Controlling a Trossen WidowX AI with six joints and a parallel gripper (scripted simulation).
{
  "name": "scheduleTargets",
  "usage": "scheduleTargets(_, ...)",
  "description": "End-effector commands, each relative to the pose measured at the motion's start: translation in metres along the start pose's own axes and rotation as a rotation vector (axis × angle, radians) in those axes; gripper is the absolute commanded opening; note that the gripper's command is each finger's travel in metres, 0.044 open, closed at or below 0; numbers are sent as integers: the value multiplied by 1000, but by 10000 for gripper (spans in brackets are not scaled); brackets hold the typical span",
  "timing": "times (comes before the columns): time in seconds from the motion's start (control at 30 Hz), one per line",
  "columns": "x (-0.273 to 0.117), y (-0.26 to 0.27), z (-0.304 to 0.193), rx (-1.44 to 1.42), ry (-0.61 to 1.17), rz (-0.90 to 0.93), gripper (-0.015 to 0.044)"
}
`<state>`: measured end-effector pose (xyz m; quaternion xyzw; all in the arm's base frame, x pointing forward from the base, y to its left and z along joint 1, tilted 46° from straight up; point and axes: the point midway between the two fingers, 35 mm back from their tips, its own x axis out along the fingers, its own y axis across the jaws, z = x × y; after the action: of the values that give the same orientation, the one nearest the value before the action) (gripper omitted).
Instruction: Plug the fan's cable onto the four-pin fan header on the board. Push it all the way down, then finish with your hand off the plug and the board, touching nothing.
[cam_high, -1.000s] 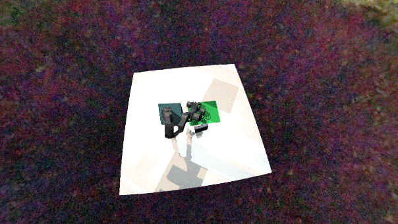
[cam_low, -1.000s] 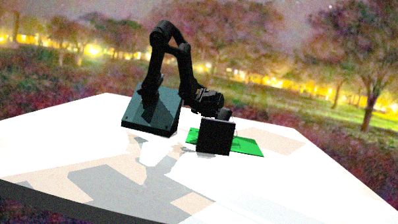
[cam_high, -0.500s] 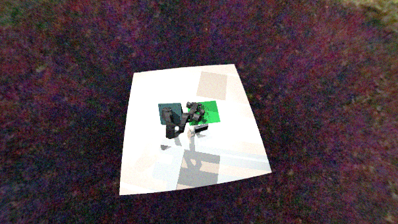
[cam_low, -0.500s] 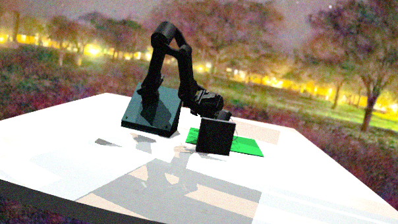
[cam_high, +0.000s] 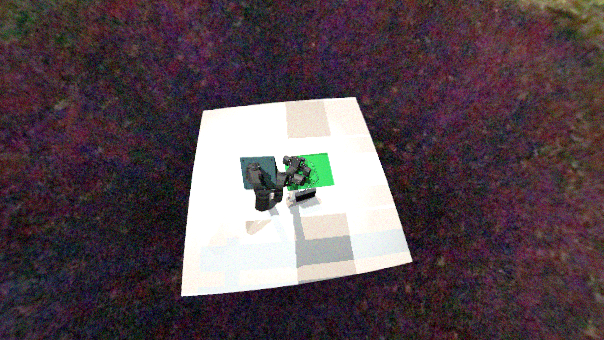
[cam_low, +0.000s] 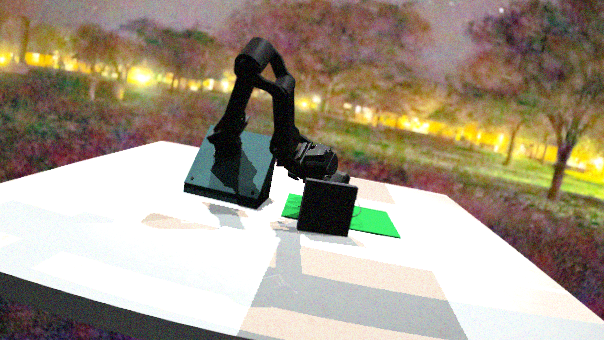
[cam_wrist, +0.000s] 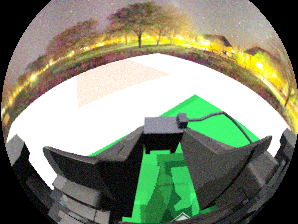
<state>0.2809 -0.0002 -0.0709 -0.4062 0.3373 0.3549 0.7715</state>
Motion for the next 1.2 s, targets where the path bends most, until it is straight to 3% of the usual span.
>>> scheduleTargets(0.0, 1, -1, -2, -5, -7, -1, 0)
scheduleTargets(1.17, 12, -1, -31, -5, -6, 0, 0)
